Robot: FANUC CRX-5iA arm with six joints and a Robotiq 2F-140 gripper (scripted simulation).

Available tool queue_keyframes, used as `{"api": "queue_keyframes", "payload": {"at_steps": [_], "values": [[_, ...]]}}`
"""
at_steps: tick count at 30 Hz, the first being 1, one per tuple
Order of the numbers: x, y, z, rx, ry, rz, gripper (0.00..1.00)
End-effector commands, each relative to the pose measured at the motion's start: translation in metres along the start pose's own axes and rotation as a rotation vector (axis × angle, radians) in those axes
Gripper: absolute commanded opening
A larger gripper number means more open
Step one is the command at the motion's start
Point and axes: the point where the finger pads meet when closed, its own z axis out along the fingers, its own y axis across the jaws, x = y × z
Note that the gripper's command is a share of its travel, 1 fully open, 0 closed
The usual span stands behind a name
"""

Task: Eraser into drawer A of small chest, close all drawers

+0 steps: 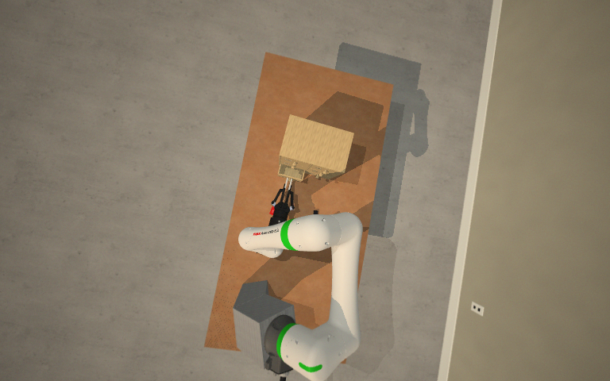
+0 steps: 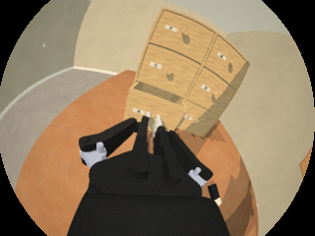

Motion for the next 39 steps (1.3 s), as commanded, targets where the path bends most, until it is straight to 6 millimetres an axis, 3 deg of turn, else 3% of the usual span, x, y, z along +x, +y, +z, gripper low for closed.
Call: {"api": "queue_keyframes", "payload": {"at_steps": [1, 39], "values": [[-0.0009, -0.0001, -0.0026, 0.0, 0.0, 0.0, 0.08], [-0.004, -0.0001, -0.0112, 0.0, 0.0, 0.0, 0.1]]}}
